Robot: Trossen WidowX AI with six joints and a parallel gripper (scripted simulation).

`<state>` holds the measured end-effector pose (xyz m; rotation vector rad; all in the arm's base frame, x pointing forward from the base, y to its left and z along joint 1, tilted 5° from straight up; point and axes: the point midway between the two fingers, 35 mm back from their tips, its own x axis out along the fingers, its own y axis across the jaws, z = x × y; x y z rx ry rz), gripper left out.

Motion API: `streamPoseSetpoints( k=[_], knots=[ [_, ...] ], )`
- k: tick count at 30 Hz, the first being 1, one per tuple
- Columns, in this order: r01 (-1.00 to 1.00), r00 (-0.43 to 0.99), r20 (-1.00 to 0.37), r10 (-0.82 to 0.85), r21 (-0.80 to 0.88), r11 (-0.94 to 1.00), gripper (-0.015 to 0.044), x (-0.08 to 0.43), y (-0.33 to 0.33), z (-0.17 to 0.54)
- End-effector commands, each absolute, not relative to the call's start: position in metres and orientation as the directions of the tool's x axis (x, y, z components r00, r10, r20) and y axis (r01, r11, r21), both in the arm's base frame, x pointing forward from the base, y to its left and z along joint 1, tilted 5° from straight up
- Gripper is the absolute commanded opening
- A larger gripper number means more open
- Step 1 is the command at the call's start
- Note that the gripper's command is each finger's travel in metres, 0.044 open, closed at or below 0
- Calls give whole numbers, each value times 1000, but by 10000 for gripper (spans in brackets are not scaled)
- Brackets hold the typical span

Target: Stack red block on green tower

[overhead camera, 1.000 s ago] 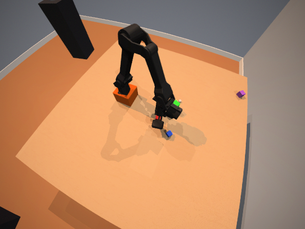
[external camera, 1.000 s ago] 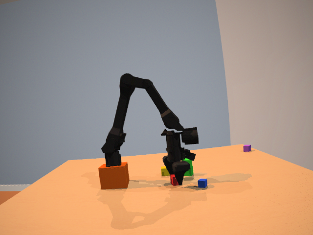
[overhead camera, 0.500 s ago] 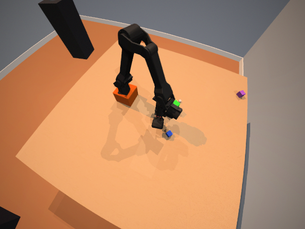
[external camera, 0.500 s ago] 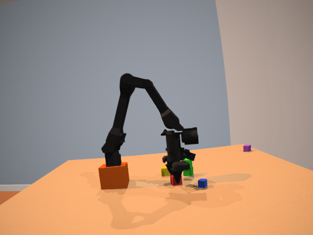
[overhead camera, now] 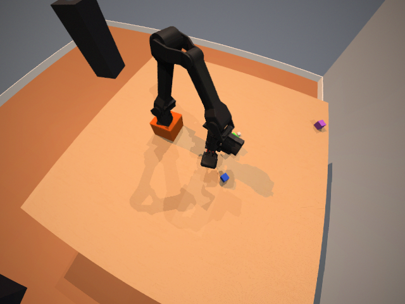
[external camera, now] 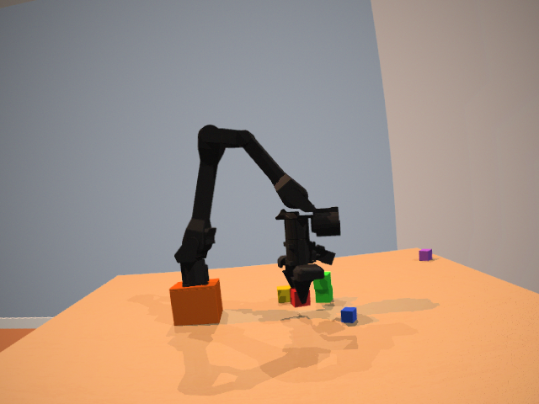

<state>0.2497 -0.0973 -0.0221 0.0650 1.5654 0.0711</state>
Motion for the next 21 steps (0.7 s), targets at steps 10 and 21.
streamPoseSetpoints(
  k=[10, 21],
  knots=[
    [-9, 22, -997, 74, 74, 997, 0, 253, -105, 48],
    [-9, 22, -997, 74, 74, 997, 0, 253, -105, 65]
  ],
)
